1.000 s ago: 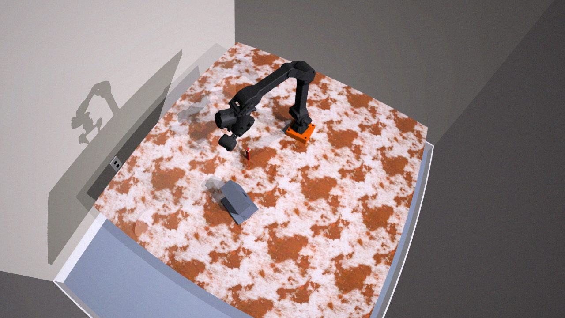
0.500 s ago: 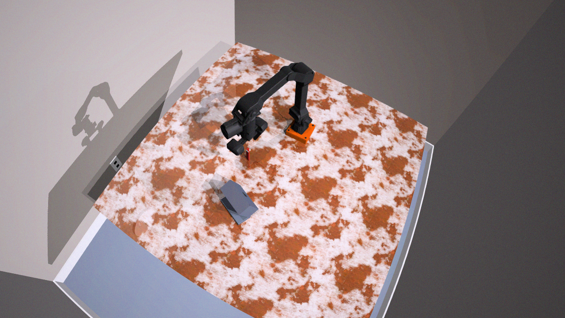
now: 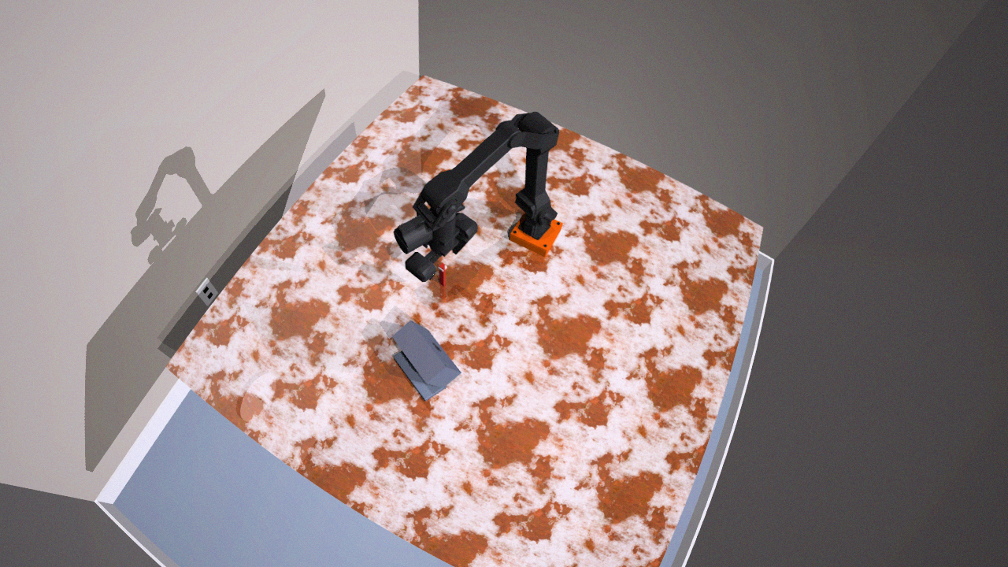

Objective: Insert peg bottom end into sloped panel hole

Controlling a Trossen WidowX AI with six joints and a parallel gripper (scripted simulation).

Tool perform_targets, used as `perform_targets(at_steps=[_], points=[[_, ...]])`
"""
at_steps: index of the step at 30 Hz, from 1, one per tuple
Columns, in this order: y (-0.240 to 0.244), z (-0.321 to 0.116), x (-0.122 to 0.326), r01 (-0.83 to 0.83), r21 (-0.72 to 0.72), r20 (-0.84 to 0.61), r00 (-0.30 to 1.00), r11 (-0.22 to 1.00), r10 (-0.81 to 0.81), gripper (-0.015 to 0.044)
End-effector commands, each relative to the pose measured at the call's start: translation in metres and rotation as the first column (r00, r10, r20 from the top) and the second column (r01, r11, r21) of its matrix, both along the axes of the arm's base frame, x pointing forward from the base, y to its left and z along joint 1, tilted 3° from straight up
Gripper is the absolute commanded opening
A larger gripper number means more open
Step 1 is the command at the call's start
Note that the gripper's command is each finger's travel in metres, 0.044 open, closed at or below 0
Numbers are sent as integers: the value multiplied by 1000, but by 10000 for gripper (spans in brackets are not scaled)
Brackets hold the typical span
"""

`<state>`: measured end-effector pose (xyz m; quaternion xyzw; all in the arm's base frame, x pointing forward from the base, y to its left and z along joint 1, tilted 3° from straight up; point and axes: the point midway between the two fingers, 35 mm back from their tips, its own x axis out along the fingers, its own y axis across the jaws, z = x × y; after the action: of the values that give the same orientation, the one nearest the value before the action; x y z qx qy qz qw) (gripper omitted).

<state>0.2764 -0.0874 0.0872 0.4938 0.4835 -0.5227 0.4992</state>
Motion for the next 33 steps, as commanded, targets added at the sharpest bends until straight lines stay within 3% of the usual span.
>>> perform_targets(at_steps=[1, 27, 33], points=[[0, -7, 0, 3, 4, 1, 1000, 1000, -3, 440], [-2, -46, -2, 3, 4, 1, 1000, 1000, -3, 440], [-2, -43, -2, 6, 0, -2, 1000, 1000, -6, 282]])
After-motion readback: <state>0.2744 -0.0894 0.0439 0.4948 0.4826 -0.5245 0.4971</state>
